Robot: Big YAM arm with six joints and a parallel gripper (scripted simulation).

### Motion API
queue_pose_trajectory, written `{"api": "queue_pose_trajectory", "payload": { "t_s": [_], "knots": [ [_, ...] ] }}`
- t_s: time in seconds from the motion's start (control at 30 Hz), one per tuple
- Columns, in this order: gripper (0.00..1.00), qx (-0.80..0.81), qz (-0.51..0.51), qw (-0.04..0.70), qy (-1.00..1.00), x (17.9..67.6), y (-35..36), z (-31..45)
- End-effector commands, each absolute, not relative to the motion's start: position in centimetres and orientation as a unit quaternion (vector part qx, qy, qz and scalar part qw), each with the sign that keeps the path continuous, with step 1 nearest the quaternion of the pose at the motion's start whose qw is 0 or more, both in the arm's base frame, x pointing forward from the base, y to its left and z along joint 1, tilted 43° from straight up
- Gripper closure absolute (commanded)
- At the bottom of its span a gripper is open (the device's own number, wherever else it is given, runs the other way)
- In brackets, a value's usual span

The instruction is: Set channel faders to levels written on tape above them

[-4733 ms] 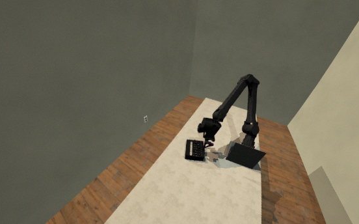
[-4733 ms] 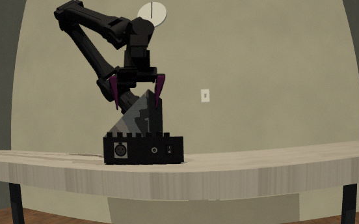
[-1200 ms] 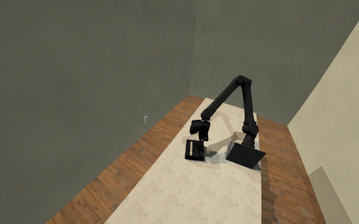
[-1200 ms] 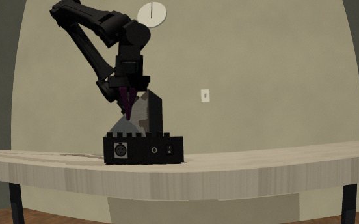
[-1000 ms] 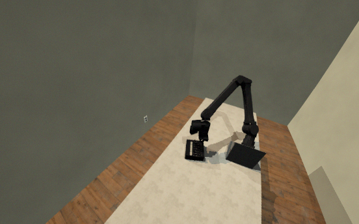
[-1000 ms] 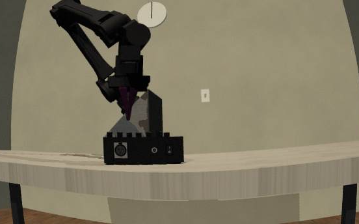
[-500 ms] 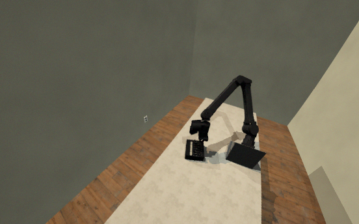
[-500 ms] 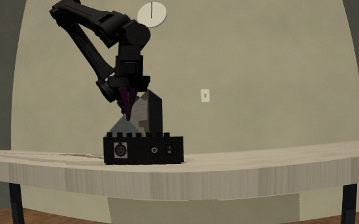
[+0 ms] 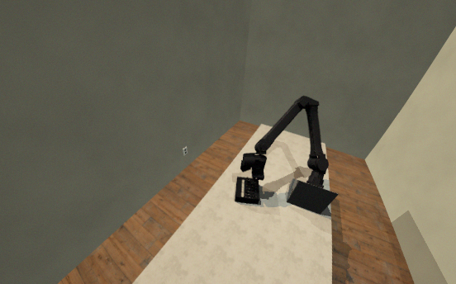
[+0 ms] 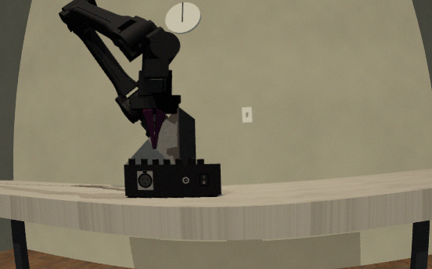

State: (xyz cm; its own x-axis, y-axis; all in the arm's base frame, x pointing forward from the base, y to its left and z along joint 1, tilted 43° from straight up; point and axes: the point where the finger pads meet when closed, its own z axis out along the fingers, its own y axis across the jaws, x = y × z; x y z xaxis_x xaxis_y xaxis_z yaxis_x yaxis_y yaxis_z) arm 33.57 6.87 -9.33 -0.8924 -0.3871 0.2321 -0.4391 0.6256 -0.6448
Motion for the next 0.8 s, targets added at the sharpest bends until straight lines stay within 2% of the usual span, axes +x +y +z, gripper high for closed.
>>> {"api": "queue_pose_trajectory", "payload": {
  "t_s": [0.0,0.77],
  "knots": [
    [1.00,0.230,0.367,0.033,-0.901,33.67,6.46,-9.82],
    [1.00,0.231,0.366,0.027,-0.901,33.94,6.03,-10.37]
  ]
}}
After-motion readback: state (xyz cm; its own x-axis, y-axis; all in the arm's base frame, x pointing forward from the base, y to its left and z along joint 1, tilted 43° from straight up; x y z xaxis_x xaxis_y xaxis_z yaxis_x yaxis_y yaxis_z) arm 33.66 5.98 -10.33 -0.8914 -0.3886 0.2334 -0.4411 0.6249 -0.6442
